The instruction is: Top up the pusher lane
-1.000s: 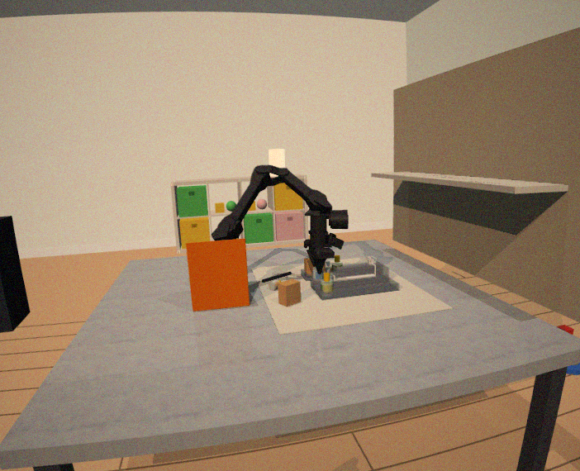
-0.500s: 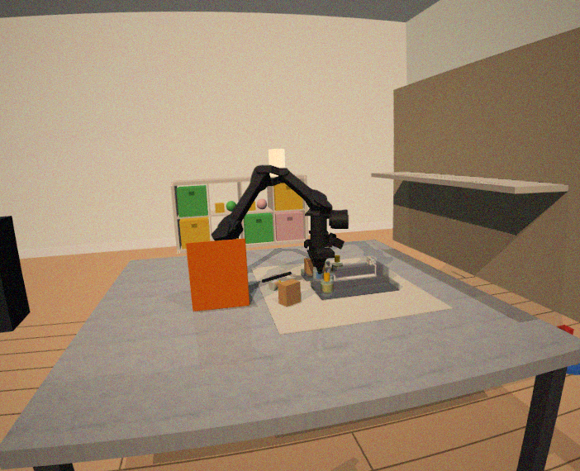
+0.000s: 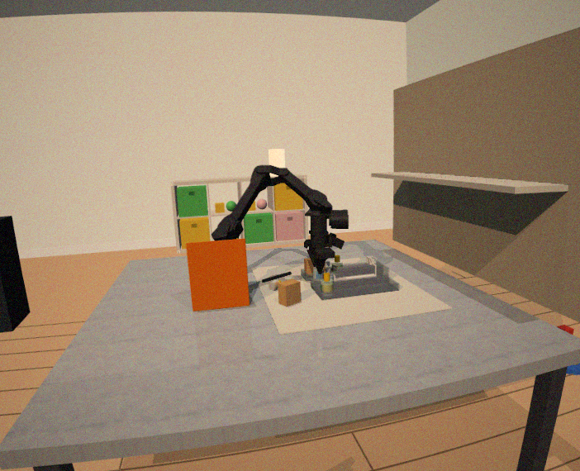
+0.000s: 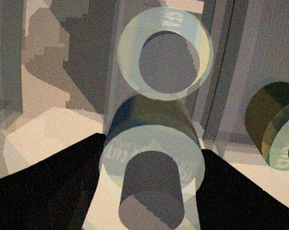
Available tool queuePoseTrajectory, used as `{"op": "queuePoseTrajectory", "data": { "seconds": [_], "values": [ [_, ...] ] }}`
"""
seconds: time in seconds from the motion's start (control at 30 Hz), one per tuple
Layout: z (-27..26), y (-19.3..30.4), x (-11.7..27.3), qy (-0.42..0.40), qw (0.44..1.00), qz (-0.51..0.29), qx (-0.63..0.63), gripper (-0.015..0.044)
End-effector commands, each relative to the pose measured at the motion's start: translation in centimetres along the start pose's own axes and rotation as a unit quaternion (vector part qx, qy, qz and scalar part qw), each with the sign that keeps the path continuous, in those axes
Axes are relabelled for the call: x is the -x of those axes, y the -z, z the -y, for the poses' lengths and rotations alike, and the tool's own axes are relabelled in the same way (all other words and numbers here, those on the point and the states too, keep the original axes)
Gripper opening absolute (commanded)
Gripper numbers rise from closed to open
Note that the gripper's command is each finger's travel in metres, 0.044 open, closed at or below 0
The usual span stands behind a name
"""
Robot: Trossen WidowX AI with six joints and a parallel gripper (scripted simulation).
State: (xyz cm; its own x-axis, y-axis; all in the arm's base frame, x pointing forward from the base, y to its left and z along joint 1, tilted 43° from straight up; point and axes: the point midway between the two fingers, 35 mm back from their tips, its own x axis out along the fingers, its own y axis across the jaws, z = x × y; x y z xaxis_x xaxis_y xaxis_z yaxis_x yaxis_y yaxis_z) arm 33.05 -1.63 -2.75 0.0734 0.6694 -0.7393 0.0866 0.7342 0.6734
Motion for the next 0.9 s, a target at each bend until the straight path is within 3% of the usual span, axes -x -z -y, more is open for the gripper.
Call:
{"op": "queuePoseTrajectory", "data": {
  "seconds": [0.0, 0.87],
  "values": [
    [-0.10, -0.77, 0.28, -0.002, 1.000, 0.012, 0.006, 0.0000],
    [-0.11, -1.12, 0.29, -0.002, 1.000, 0.012, 0.006, 0.0000]
  ]
}}
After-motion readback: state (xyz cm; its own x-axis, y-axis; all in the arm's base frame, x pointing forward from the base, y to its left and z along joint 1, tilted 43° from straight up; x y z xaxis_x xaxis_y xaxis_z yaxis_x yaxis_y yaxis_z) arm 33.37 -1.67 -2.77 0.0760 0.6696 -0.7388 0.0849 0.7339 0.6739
